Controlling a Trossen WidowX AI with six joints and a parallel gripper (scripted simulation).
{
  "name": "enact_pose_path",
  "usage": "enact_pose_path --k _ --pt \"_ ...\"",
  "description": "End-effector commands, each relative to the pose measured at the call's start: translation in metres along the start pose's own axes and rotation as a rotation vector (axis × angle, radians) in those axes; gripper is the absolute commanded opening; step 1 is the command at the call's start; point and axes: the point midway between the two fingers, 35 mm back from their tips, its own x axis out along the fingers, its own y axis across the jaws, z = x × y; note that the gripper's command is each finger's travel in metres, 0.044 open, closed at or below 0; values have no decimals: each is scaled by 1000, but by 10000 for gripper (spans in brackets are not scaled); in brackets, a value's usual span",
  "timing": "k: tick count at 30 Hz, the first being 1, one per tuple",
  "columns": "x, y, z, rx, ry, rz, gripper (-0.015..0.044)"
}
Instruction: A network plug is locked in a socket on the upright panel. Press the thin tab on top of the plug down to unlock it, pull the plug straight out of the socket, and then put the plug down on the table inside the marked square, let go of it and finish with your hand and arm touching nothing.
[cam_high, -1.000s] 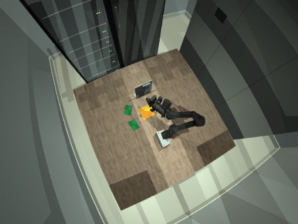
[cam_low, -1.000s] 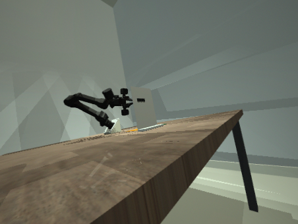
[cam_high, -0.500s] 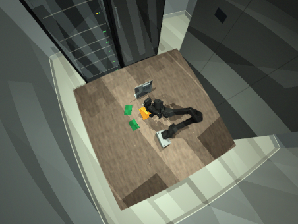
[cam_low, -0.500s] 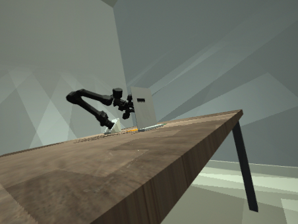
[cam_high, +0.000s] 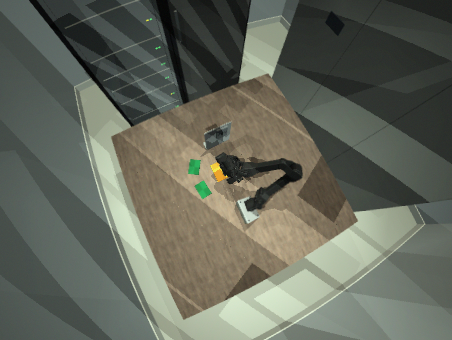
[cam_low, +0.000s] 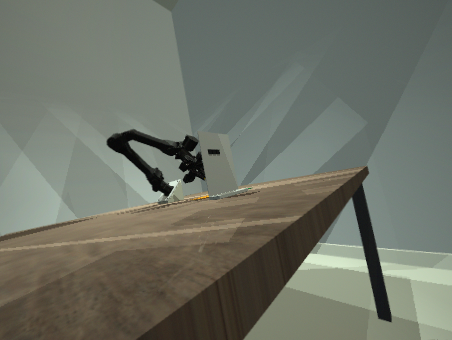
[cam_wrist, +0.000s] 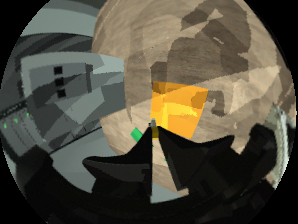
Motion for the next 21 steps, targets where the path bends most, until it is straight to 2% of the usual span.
enact_pose_path --k 1,21 --pt "-2 -4 2 -1 -57 -32 0" --pt "16 -14 1 -1 -58 -35 0"
